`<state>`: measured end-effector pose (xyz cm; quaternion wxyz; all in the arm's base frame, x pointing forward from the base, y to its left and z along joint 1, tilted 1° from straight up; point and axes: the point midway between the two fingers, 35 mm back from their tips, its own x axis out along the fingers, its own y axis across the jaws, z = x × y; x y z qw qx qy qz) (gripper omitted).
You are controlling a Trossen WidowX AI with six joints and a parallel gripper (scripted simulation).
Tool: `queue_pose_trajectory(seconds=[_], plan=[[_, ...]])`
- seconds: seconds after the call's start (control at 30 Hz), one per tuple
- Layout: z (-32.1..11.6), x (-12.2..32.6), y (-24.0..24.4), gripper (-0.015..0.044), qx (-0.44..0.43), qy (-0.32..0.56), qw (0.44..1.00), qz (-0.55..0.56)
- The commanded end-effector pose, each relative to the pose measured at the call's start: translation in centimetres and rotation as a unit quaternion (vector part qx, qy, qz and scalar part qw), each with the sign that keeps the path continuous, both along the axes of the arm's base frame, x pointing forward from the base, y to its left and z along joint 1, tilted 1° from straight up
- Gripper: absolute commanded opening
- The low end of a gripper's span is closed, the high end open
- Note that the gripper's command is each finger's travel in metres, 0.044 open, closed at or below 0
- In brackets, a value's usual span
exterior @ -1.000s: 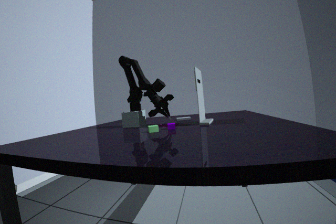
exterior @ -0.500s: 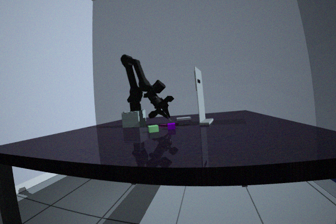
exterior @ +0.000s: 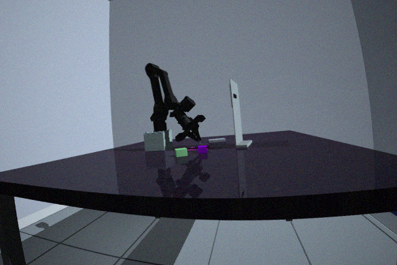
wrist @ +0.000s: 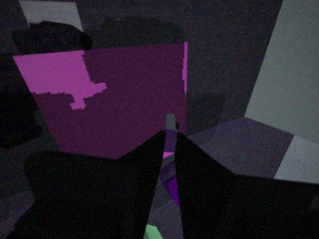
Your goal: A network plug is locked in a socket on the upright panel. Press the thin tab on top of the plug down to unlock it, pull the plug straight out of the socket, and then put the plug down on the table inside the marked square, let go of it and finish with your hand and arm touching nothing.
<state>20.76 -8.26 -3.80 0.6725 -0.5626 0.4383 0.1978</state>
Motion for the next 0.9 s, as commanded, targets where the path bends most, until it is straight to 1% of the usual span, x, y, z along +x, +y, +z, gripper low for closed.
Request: queue_pose_trajectory(seconds=[0.0, 0.87], plan=[[-0.63, -0.53, 0.25, 0.0000, 0.005, 0.008, 1.000, 0.001], [-1.51, -0.80, 0.33, 0.0000, 0.004, 0.008, 1.000, 0.000]])
